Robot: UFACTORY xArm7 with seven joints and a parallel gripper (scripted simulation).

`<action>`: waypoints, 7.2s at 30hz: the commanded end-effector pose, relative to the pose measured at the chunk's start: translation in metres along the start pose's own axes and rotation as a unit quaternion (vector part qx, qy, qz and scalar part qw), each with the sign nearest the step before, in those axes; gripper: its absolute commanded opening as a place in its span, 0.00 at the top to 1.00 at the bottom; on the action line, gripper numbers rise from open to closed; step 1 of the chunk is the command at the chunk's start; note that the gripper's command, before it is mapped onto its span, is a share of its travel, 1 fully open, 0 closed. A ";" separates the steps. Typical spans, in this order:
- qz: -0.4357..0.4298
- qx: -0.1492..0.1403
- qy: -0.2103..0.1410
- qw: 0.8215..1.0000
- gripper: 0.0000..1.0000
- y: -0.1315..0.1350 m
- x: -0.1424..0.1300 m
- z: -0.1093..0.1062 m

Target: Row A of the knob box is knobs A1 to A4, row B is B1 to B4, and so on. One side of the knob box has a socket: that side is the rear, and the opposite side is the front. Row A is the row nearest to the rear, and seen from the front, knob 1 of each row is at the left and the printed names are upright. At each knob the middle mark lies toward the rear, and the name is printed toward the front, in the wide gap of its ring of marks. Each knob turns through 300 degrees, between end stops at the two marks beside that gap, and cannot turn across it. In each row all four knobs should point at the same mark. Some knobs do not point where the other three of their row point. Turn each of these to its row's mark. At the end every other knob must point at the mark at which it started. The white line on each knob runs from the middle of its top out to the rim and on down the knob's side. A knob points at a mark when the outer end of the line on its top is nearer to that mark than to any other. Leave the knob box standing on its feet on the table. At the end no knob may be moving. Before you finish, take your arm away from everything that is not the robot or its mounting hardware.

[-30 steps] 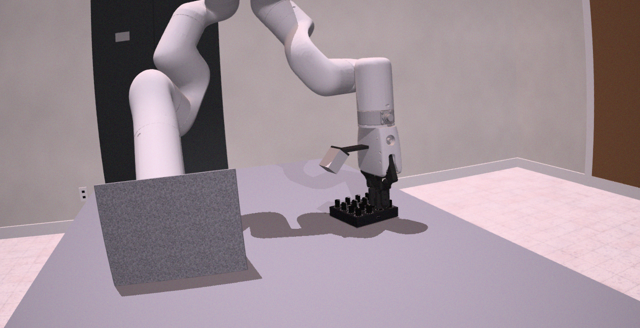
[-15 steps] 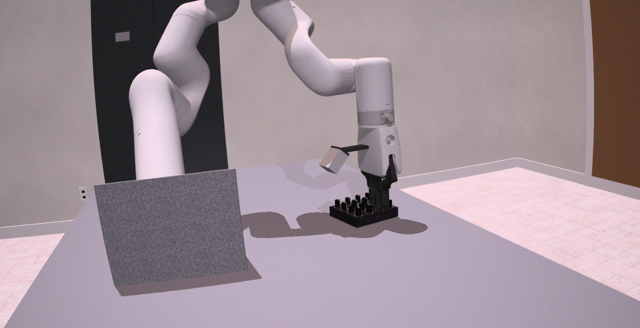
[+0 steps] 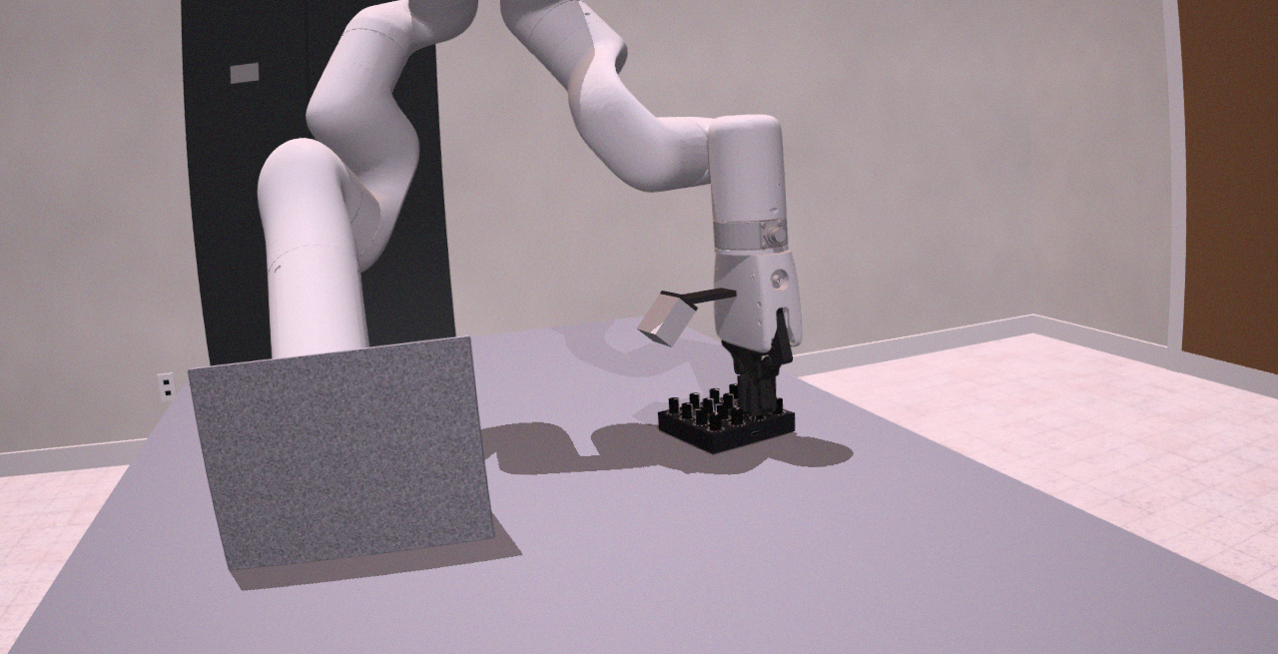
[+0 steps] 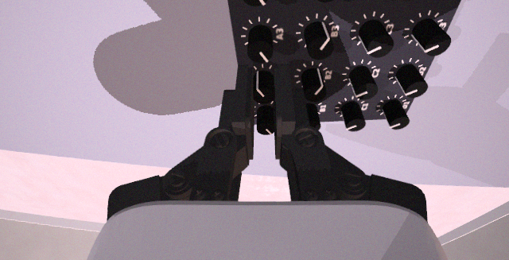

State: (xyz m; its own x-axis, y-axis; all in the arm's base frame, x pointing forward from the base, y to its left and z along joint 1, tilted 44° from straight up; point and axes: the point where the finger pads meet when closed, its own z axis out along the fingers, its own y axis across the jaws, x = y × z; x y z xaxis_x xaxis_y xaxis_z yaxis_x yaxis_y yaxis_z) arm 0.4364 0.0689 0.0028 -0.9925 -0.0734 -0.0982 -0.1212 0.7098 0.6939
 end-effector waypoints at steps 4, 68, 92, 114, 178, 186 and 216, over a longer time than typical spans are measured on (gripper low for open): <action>0.000 0.001 -0.002 1.000 0.92 -0.001 -0.001 -0.002; -0.268 0.002 -0.001 0.963 0.92 -0.001 -0.001 -0.002; -0.532 0.002 -0.001 0.847 0.92 -0.001 -0.001 -0.002; -0.689 0.002 0.000 0.724 0.92 -0.001 -0.001 -0.002; -0.737 0.002 0.000 0.676 0.81 -0.001 -0.001 -0.002; -0.737 0.002 0.000 0.676 0.81 -0.001 -0.001 -0.012; -0.735 0.002 0.000 0.678 0.81 -0.001 -0.001 -0.038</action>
State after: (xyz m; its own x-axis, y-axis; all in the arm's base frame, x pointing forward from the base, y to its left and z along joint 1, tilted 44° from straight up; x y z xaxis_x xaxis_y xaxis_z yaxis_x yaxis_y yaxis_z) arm 0.4357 0.0437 0.0284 0.2061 -0.7007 -0.6830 -0.9784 -0.1344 -0.1573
